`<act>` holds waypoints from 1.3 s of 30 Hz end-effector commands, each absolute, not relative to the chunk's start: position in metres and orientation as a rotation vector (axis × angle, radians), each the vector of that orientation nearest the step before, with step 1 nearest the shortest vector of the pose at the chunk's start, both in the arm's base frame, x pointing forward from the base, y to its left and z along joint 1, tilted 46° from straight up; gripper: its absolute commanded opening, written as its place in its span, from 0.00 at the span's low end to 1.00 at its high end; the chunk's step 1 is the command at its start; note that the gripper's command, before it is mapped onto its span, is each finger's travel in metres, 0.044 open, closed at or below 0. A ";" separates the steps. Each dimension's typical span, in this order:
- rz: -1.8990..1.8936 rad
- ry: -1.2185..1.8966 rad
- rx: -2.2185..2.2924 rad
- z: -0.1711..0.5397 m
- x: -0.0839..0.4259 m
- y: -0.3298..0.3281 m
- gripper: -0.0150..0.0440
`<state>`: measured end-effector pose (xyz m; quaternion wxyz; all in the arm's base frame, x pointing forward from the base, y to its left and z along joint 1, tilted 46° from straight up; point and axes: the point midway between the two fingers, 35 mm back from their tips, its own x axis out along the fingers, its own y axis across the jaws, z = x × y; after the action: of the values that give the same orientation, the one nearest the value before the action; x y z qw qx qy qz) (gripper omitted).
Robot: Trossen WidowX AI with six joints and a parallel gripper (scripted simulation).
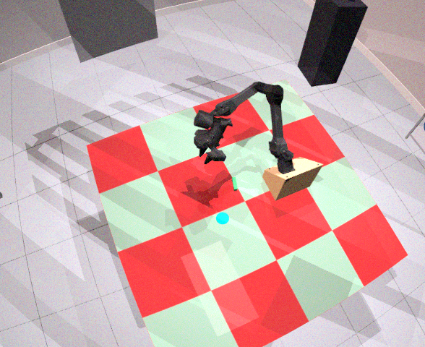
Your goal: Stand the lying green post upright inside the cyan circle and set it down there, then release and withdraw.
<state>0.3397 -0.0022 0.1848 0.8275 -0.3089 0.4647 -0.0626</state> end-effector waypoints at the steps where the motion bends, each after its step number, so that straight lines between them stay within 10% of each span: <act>1: -0.065 1.101 -0.815 0.157 0.325 0.000 0.65; 20: 0.526 1.649 -1.731 0.058 0.222 -0.015 0.65; 39: 0.529 1.656 -1.743 -0.024 0.234 -0.100 0.65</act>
<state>0.2343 -0.0934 -0.0197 0.3384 -0.6620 0.6367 0.2047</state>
